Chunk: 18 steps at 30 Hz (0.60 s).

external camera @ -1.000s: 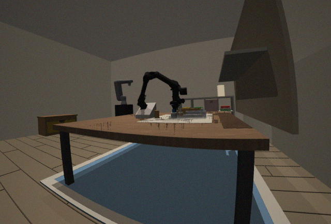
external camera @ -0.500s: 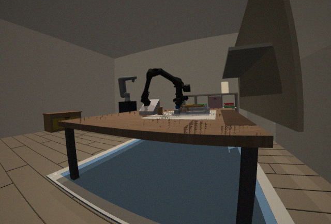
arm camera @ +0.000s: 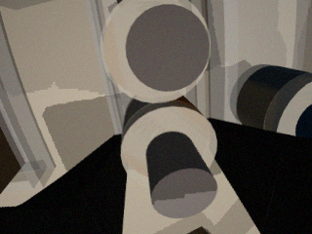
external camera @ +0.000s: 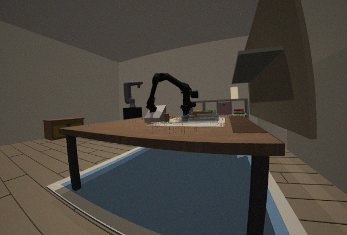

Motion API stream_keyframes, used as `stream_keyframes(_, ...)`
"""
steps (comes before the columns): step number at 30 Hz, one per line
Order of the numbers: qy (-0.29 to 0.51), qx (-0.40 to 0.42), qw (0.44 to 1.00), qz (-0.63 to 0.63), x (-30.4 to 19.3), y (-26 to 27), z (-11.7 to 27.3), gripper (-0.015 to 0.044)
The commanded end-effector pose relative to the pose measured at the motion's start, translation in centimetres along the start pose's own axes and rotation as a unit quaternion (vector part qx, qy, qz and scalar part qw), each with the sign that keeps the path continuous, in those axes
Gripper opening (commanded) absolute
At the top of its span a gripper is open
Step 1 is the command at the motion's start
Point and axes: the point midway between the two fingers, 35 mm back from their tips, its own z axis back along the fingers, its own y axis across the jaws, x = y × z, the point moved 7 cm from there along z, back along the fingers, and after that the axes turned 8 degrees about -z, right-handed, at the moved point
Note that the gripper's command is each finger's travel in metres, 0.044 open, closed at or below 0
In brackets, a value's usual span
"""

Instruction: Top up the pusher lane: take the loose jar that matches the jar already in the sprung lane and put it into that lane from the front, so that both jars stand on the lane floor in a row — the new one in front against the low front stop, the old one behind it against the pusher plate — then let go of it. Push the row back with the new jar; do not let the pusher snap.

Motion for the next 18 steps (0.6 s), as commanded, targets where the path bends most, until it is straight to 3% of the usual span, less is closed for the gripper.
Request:
stream_keyframes(1,-0.009,-0.001,1.000,-0.005,0.35,-0.04,-0.07,0.0000)
stream_keyframes(18,-0.009,-0.002,1.000,-0.005,0.26,-0.06,-0.63,0.0000)
